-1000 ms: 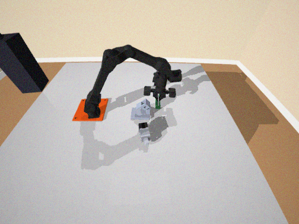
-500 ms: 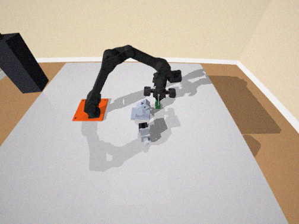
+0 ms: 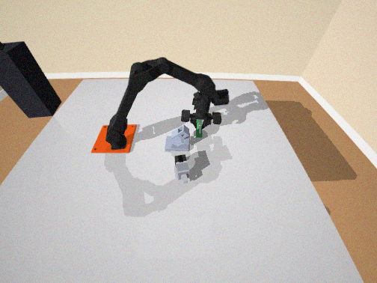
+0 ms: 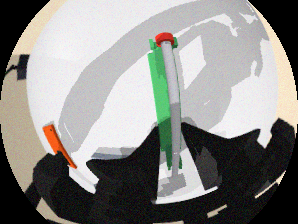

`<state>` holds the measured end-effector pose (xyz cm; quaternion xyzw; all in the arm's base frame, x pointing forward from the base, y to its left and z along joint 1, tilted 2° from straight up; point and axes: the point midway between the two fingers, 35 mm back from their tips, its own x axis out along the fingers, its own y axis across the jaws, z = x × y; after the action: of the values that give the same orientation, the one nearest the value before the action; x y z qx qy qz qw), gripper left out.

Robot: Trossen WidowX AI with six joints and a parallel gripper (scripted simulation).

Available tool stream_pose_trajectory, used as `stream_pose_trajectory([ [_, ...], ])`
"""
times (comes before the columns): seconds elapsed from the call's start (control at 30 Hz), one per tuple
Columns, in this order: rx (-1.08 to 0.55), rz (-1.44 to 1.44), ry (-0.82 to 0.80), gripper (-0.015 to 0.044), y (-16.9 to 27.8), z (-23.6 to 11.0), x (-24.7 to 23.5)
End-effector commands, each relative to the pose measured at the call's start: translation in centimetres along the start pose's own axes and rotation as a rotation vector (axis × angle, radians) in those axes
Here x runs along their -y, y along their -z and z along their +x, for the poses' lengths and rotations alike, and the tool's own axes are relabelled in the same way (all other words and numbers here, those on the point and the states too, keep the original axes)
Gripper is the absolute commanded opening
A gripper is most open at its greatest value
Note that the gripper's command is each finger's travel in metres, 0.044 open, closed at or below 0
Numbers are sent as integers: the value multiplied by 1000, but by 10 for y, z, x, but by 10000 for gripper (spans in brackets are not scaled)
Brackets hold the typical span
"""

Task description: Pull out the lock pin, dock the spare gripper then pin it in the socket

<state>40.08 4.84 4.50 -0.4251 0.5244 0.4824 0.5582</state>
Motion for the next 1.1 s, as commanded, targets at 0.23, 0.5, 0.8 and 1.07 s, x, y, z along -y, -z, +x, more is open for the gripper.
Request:
stream_pose_trajectory([
  [0.23, 0, 0, 0, 420, -1, -12, -1],
  [0.5, -4, 1, -17, 440, -2, -26, -4],
  [0.8, -8, 2, -28, 440, -3, -45, -6],
  [1.07, -9, 3, -35, 440, -4, -63, -8],
])
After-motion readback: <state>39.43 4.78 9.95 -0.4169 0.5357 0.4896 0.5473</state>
